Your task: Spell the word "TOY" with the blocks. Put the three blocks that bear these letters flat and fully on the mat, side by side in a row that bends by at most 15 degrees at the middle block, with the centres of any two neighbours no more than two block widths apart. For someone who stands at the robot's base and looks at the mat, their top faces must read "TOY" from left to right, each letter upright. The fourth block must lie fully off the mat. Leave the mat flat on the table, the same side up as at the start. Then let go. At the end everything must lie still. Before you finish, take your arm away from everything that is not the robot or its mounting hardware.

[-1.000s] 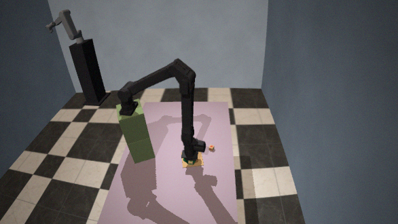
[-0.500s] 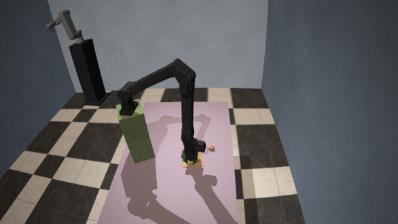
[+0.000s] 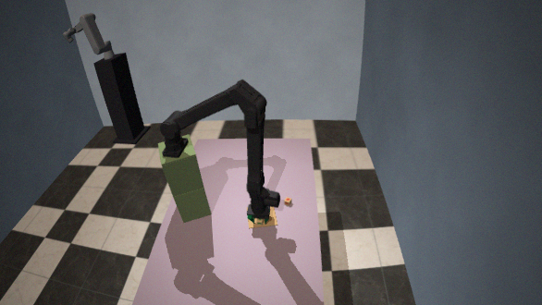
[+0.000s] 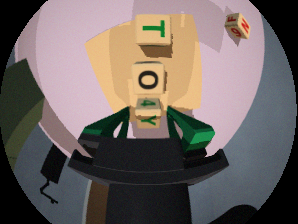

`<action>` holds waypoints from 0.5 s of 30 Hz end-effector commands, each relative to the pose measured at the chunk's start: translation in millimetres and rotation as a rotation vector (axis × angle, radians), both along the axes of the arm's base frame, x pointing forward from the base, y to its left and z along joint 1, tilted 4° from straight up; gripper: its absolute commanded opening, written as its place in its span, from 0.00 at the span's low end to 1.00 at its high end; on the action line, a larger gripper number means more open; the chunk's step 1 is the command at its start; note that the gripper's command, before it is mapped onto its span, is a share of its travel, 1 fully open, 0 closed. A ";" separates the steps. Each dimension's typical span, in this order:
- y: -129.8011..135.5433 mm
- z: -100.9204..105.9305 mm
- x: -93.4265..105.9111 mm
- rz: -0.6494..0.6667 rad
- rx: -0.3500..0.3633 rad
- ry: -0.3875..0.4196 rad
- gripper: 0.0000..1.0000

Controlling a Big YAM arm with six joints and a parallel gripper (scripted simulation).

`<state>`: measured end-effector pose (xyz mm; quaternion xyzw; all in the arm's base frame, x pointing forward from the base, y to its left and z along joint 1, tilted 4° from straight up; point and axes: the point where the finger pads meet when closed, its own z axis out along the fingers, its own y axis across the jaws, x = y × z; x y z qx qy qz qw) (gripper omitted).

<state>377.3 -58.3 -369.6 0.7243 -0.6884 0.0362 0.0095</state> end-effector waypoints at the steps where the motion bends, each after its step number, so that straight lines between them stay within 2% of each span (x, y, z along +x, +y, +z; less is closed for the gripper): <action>1: -5.1 -5.4 0.5 -0.003 0.003 -0.006 0.58; 8: -4.9 -3.5 -0.7 -0.004 0.003 -0.002 0.58; 15: -5.8 13.4 7.4 -0.006 0.001 -0.017 0.58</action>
